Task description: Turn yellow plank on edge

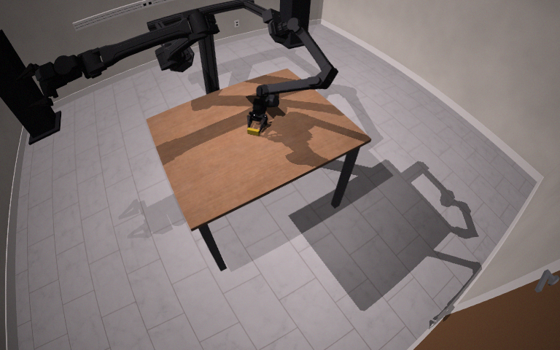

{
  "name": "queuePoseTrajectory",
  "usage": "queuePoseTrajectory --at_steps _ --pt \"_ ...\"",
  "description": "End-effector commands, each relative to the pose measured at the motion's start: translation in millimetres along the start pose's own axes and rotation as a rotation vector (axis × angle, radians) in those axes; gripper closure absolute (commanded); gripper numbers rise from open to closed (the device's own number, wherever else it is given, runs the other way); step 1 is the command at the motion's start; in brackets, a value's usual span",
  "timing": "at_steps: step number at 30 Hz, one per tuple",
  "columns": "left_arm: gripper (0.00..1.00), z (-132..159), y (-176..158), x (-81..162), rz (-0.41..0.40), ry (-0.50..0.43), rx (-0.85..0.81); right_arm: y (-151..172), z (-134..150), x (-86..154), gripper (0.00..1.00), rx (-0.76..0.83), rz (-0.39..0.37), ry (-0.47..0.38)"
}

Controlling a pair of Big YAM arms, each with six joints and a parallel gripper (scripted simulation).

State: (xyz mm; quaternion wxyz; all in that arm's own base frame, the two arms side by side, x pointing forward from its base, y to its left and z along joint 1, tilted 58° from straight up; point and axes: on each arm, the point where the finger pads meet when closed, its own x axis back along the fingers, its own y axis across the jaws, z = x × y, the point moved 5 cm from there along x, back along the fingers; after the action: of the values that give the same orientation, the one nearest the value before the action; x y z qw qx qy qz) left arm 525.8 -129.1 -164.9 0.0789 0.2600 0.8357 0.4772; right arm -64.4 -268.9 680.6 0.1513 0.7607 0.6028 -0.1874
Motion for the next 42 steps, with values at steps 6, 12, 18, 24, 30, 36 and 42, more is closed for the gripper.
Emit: queuePoseTrajectory --at_steps 6,12,18,24,30,36,42 --pt "0.34 4.9 -3.7 3.9 0.012 0.011 -0.008 -5.3 2.3 5.3 0.00 0.015 0.019 0.011" --pt "0.00 4.9 -3.7 3.9 0.012 0.011 -0.008 -5.3 2.3 5.3 0.00 0.015 0.019 0.011" --pt "0.00 4.9 -3.7 3.9 0.012 0.012 -0.008 -5.3 2.3 5.3 0.00 0.015 0.019 0.011" --pt "0.00 4.9 -3.7 3.9 0.012 0.012 -0.008 -5.3 2.3 5.3 0.00 0.015 0.019 0.011" --pt "0.00 4.9 -3.7 3.9 0.012 0.012 -0.008 -5.3 2.3 5.3 0.00 0.015 0.019 0.011" --pt "0.00 4.9 -3.7 3.9 0.012 0.012 -0.008 -5.3 2.3 5.3 0.00 0.015 0.019 0.011" --pt "0.00 4.9 -3.7 3.9 0.012 0.012 -0.008 -5.3 2.3 5.3 0.00 0.015 0.019 0.011"
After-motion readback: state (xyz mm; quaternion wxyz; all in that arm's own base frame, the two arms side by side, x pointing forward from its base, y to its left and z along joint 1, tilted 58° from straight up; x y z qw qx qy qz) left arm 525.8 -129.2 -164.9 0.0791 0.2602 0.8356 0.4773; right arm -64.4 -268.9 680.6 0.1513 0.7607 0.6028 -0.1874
